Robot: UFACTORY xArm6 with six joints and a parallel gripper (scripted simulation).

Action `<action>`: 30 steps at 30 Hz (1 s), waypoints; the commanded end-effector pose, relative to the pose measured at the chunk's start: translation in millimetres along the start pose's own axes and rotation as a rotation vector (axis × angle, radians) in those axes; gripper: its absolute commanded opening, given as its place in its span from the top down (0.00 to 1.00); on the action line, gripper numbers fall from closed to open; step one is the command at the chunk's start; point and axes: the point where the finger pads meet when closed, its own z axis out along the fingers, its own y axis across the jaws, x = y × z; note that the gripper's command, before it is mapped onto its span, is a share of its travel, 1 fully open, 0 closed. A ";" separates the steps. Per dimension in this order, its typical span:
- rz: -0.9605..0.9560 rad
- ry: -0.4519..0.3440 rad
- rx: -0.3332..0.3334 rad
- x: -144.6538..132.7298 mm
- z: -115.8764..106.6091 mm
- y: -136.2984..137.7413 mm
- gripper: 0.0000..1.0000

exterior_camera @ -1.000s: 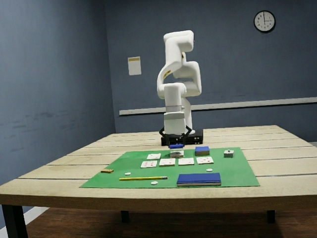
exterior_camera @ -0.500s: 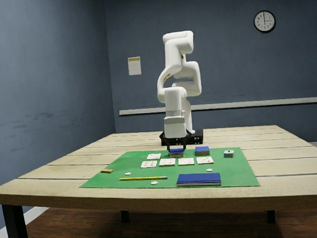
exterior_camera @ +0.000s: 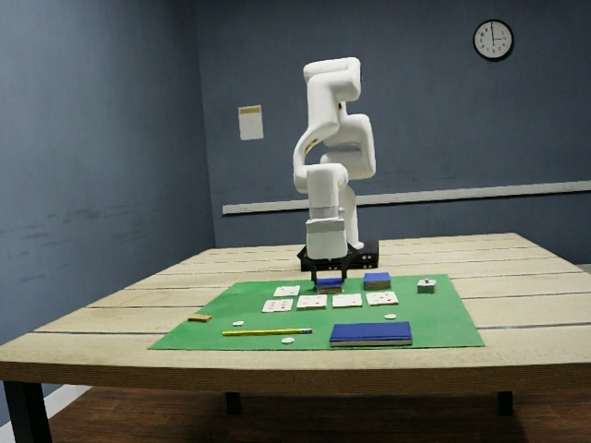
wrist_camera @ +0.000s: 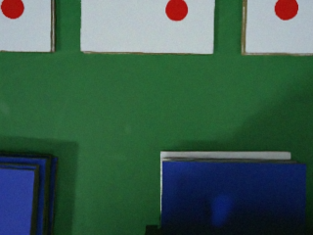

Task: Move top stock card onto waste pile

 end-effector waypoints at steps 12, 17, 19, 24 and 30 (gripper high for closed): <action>0.000 0.003 0.000 1.4 2.8 0.2 0.27; 0.000 0.003 0.000 1.4 4.7 0.2 0.27; 0.000 0.003 0.000 1.4 4.7 0.2 0.27; 0.000 0.003 0.000 1.4 4.7 0.2 0.27; 0.000 0.003 0.000 1.4 4.7 0.2 0.13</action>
